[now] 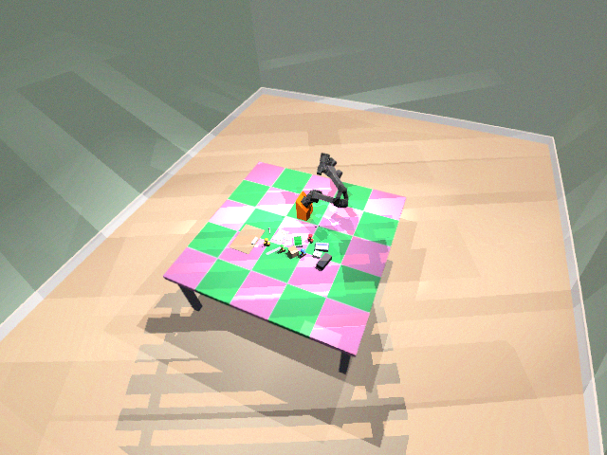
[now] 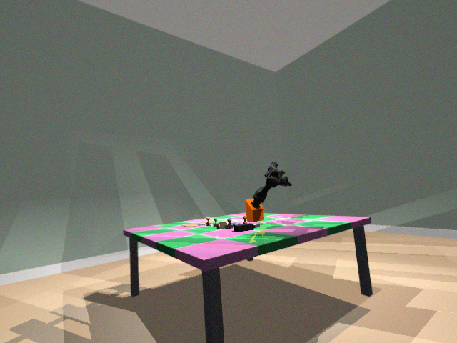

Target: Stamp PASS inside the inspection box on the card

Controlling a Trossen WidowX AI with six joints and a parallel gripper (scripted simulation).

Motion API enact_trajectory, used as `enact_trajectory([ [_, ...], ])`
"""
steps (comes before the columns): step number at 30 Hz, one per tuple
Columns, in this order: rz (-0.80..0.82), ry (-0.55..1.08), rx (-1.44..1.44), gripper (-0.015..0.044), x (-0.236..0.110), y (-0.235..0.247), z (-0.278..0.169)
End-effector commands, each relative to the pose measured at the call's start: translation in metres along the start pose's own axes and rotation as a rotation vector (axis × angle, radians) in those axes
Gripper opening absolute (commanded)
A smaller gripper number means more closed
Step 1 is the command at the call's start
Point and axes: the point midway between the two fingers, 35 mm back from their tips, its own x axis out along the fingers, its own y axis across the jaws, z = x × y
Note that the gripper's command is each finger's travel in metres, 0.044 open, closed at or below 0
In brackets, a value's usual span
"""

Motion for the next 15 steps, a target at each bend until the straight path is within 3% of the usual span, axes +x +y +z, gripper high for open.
enact_trajectory([
  [1, 0.006, -0.001, -0.002, 0.0374, 0.0, 0.001, 0.0],
  [7, 0.243, -0.045, -0.084, 0.0216, -0.027, 0.047, 0.015],
  [11, 0.365, -0.07, -0.154, 0.0213, -0.046, 0.071, 0.02],
  [15, 0.576, -0.117, -0.319, 0.0213, -0.088, 0.108, 0.023],
])
